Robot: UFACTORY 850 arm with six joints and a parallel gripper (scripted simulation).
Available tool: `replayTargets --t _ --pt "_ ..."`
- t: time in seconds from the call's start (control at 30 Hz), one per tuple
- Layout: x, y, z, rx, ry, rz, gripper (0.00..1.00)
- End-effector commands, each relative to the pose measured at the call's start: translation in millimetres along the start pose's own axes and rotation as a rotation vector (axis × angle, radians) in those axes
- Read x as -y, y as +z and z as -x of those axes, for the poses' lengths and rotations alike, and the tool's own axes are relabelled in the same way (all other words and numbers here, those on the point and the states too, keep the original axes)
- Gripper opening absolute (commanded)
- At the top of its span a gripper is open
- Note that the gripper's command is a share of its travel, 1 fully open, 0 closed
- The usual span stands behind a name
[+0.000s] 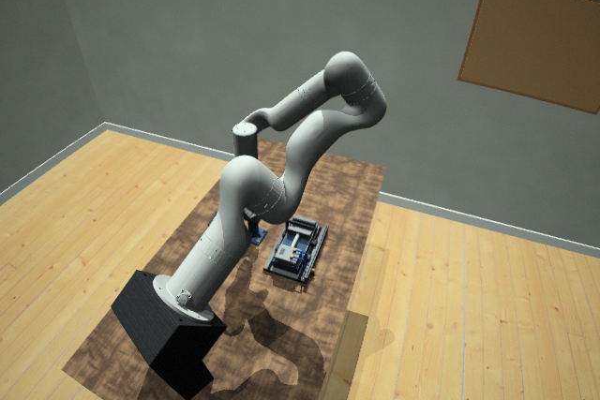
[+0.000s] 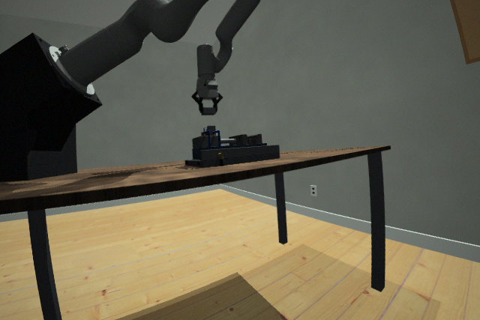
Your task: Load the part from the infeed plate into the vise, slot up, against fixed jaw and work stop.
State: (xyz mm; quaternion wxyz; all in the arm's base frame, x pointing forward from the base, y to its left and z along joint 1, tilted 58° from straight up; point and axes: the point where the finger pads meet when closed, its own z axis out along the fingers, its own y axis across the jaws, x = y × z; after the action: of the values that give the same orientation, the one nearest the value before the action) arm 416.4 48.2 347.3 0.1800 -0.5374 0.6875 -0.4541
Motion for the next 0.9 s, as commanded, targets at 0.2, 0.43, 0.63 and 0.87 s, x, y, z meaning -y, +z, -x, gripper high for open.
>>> replayTargets --t 0.2,0.43,0.63,0.87 --pt "-1.9 -0.4 -6.9 -0.023 -0.007 0.007 0.0" --pt "-2.7 -0.5 -9.2 -0.031 -0.01 0.01 0.0" --pt "-3.0 -0.5 -10.1 -0.034 -0.011 0.011 0.0" --pt "-3.1 -0.5 -10.4 -0.035 -0.011 0.011 0.0"
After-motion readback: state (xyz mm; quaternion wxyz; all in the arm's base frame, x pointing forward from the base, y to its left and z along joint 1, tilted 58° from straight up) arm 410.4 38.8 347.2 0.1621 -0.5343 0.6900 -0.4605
